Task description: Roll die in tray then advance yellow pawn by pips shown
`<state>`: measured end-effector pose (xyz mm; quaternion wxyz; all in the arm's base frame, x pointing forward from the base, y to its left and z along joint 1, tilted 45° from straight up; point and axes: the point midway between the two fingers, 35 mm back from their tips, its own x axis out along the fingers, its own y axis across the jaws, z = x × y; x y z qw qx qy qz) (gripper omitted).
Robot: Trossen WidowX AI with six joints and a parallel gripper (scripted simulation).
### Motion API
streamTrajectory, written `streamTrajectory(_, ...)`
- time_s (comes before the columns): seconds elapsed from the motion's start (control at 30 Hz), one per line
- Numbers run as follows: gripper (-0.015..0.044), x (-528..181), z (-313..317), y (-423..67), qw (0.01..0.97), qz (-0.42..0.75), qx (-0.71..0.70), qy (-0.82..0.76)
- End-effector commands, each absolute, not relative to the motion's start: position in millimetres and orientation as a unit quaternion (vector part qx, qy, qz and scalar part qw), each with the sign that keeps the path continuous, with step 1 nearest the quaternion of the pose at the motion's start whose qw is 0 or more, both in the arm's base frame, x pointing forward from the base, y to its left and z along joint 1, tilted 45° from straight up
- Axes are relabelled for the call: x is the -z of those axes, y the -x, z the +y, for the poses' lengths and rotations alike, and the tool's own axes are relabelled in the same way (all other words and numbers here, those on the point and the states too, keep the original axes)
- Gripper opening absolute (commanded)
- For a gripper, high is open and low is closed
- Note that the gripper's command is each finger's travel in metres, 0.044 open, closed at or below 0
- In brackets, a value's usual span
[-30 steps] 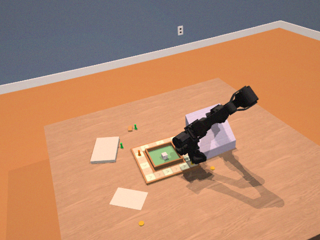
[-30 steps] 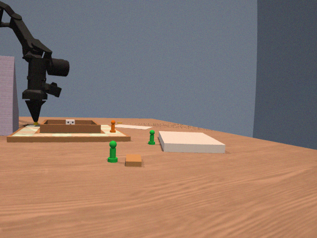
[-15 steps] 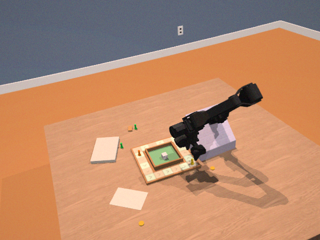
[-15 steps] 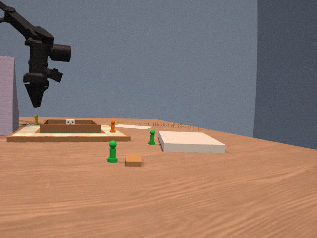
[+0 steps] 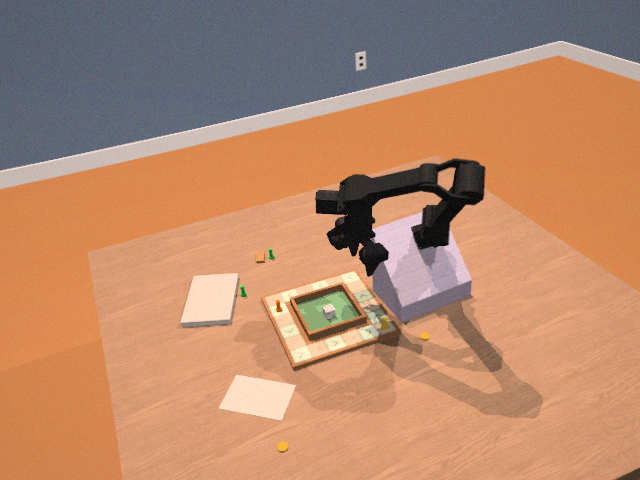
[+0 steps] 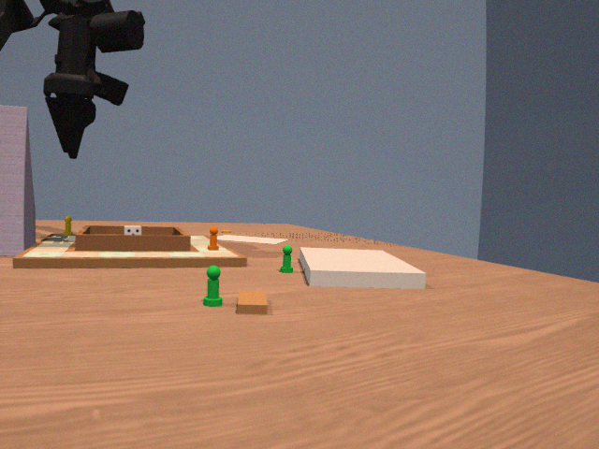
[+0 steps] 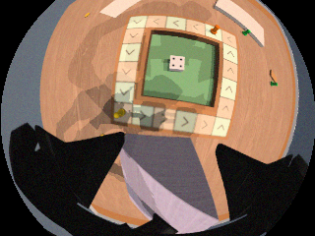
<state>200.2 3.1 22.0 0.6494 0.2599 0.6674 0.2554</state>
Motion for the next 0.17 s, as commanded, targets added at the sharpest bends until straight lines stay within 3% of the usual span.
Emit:
streamTrajectory(0.0, 0.0440, -20.7, -15.8, -193.5, 0.646, 0.664, -0.270, -0.261)
streamTrajectory(0.13, 0.0440, -21.2, -3.9, -198.5, 0.649, 0.666, -0.257, -0.262)
